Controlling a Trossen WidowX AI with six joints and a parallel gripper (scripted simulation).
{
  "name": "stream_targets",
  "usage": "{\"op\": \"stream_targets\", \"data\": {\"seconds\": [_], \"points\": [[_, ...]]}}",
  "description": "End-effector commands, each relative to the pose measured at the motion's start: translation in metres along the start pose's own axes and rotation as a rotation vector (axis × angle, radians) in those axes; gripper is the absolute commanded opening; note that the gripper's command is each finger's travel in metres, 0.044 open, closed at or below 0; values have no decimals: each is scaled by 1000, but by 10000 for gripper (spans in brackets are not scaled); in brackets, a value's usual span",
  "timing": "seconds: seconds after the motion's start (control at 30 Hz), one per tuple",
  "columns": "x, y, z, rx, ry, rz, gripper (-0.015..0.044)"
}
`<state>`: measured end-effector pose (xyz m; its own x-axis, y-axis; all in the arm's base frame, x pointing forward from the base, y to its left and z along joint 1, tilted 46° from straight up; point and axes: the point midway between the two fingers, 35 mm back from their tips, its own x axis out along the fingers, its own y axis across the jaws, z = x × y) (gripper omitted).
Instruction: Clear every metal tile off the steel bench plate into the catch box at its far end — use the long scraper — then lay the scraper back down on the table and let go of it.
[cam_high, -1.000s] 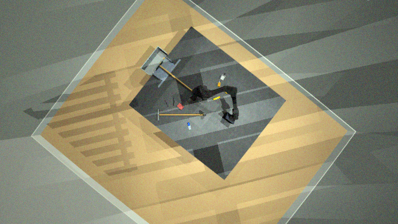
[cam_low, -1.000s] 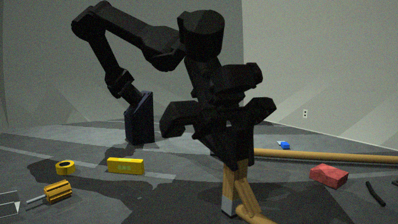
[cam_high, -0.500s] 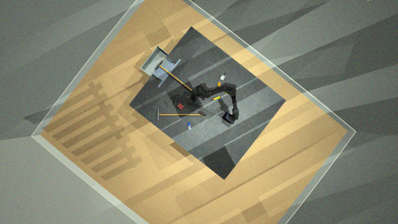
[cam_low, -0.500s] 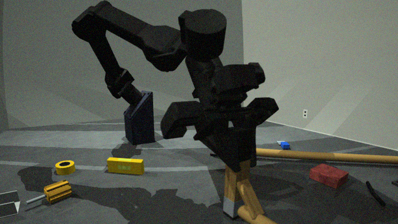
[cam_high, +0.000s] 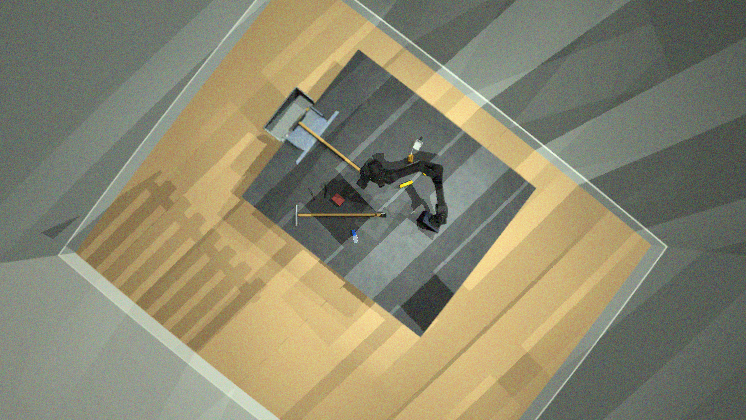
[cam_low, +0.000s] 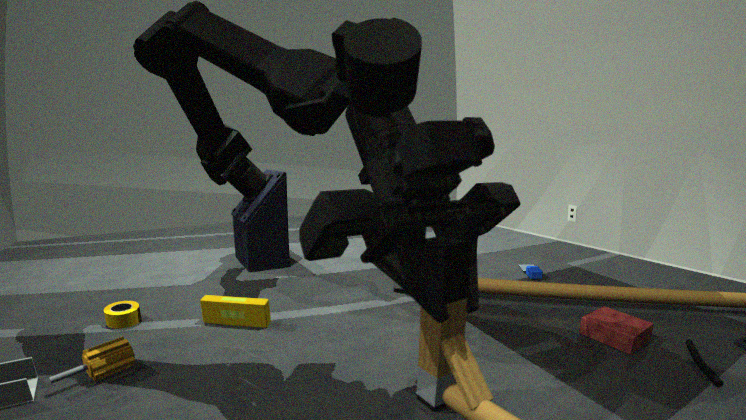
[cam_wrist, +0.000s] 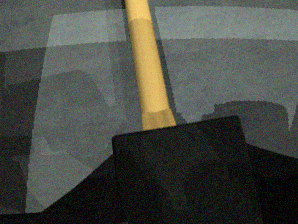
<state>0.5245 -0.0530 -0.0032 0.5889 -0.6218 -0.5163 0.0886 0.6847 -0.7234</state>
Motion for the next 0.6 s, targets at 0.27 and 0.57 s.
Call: {"op": "stream_targets", "data": {"seconds": [0.27, 0.57], "points": [[-13, 3, -11, -1, -2, 2, 0], [-22, 5, -20, -1, -3, 2, 0]]}}
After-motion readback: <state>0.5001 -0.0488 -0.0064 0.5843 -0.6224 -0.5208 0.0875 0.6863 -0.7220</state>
